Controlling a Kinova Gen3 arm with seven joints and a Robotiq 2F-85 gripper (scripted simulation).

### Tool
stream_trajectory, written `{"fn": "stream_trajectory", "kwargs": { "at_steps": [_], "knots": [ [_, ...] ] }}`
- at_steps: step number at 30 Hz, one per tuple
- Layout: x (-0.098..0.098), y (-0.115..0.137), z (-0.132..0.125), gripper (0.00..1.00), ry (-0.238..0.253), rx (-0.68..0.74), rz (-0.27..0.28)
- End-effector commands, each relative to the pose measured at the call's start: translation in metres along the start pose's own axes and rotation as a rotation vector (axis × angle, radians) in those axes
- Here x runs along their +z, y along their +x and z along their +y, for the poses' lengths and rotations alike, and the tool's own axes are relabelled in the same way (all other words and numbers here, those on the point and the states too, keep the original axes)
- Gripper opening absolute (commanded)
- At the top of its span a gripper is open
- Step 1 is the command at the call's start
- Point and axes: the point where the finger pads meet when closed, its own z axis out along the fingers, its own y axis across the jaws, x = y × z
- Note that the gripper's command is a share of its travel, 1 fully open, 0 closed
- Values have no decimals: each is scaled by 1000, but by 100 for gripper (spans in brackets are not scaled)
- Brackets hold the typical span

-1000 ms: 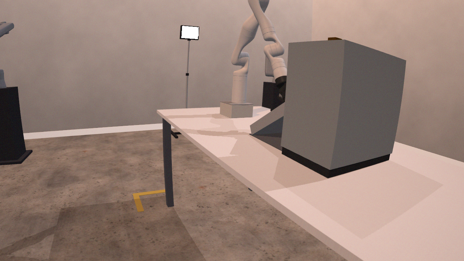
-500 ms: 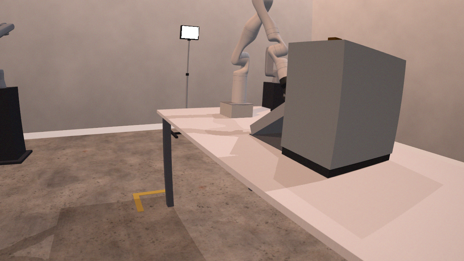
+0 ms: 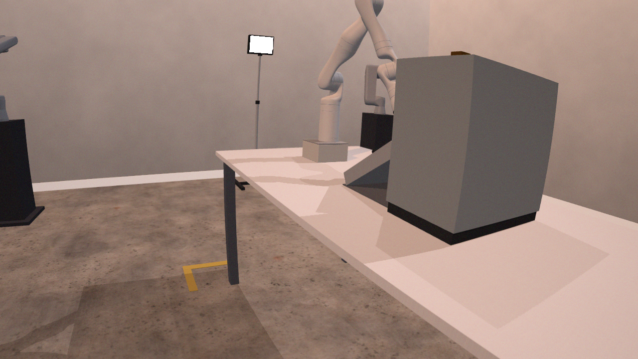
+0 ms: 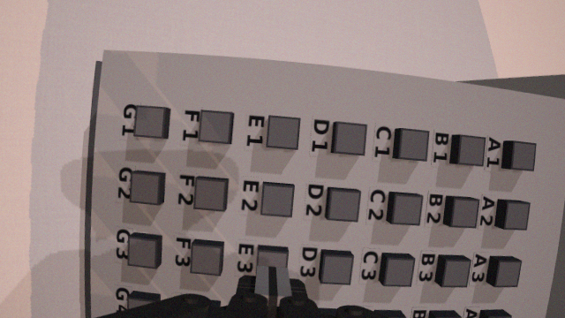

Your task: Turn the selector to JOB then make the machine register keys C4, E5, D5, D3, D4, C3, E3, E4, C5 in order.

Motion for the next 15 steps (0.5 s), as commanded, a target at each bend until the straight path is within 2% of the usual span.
{"fn": "stream_trajectory", "kwargs": {
  "at_steps": [1, 15],
  "knots": [
    [2, 1, 1, 10, -2, -2, 1],
    [19, 1, 1, 10, -2, -2, 1]
  ]
}}
